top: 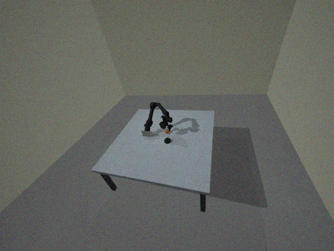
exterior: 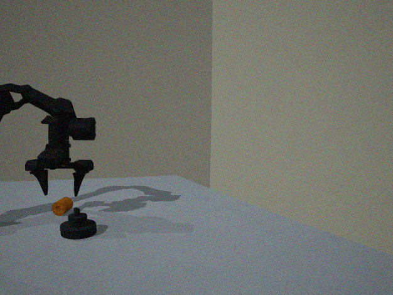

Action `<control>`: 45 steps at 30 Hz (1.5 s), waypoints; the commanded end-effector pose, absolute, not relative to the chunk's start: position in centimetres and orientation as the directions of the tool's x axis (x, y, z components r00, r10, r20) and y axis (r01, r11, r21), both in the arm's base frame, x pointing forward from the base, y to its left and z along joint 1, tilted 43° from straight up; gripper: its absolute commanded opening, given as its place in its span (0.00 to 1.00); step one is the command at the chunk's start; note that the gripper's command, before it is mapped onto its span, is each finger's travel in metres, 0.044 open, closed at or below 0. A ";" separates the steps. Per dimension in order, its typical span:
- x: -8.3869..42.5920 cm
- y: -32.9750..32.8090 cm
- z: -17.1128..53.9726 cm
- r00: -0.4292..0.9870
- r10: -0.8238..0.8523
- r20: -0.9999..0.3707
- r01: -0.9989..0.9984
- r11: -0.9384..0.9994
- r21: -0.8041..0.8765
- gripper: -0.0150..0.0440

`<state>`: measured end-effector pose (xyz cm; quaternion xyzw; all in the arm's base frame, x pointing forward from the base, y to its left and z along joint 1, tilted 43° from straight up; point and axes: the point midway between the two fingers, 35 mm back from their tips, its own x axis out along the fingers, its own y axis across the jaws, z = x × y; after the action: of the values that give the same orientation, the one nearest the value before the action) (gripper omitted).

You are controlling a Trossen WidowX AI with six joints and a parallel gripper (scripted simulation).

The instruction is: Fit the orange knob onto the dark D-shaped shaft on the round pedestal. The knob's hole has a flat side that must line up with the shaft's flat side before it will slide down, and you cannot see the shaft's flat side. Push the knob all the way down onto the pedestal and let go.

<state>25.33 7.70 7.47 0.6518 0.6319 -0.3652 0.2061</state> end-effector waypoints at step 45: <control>24.8 10.8 4.2 -0.071 0.679 -0.731 0.972 -0.117 -0.203 0.62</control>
<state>24.81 10.70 4.26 0.6507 0.6335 -0.3658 0.2034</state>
